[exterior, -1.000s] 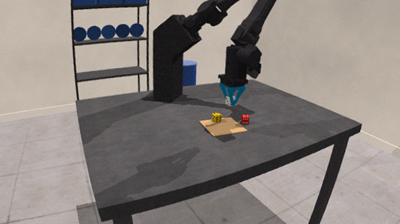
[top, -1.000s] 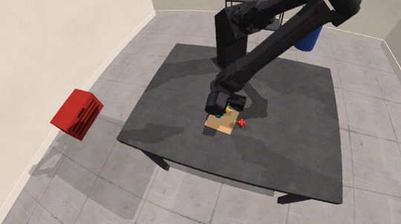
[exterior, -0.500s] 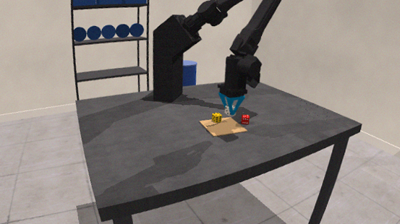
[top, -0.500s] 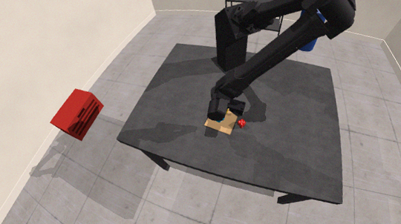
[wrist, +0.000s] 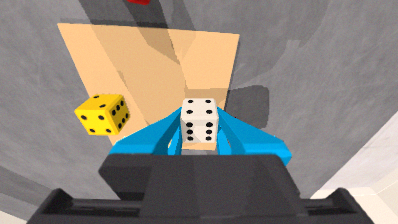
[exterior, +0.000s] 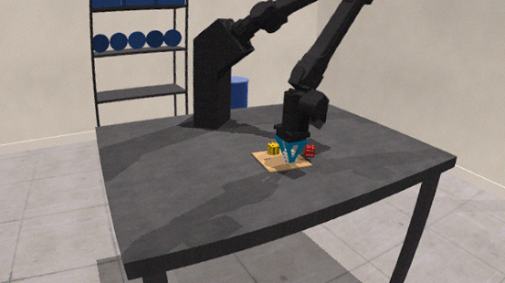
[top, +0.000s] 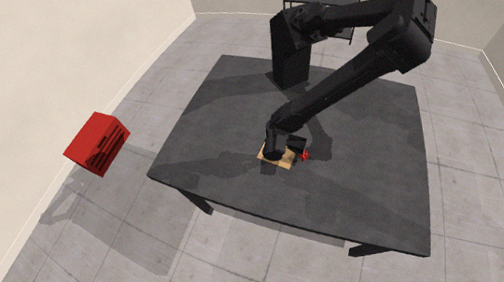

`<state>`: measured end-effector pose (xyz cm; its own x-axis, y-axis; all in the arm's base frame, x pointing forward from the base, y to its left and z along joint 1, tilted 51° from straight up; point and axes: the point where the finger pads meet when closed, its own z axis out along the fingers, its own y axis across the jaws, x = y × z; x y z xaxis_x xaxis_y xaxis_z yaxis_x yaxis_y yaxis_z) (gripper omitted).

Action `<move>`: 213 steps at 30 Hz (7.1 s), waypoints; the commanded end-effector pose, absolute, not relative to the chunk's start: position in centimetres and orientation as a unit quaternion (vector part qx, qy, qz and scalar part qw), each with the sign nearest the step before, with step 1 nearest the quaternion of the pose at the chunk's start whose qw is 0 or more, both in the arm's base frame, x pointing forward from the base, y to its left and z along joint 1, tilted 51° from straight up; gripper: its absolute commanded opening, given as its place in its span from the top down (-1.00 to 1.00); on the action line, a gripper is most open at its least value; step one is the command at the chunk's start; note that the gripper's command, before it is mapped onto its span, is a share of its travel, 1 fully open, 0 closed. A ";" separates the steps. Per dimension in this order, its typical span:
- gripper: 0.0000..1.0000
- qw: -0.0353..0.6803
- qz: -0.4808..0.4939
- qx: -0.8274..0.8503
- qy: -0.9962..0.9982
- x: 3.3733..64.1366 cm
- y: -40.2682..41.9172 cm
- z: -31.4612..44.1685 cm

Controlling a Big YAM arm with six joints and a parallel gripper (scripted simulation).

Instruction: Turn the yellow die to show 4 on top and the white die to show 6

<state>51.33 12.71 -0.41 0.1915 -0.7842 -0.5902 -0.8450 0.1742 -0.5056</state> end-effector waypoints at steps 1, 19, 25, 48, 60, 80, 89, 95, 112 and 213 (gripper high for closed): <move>0.50 0.433 0.039 -0.639 0.635 51.7 13.6 -0.7; 0.50 0.439 0.032 -0.638 0.632 51.8 13.3 0.1; 0.50 0.439 0.032 -0.638 0.632 51.8 13.3 0.1; 0.50 0.439 0.030 -0.639 0.631 52.1 13.0 0.1; 0.50 0.430 0.034 -0.639 0.637 51.9 12.4 -0.5; 0.50 0.430 0.034 -0.638 0.637 51.9 12.3 -0.5; 0.50 0.429 0.034 -0.636 0.641 51.8 11.9 -1.0; 0.50 0.429 0.034 -0.634 0.642 51.7 11.7 -1.3; 0.50 0.429 0.034 -0.634 0.642 51.7 11.7 -1.3; 0.50 0.434 0.032 -0.631 0.642 52.3 11.9 -1.2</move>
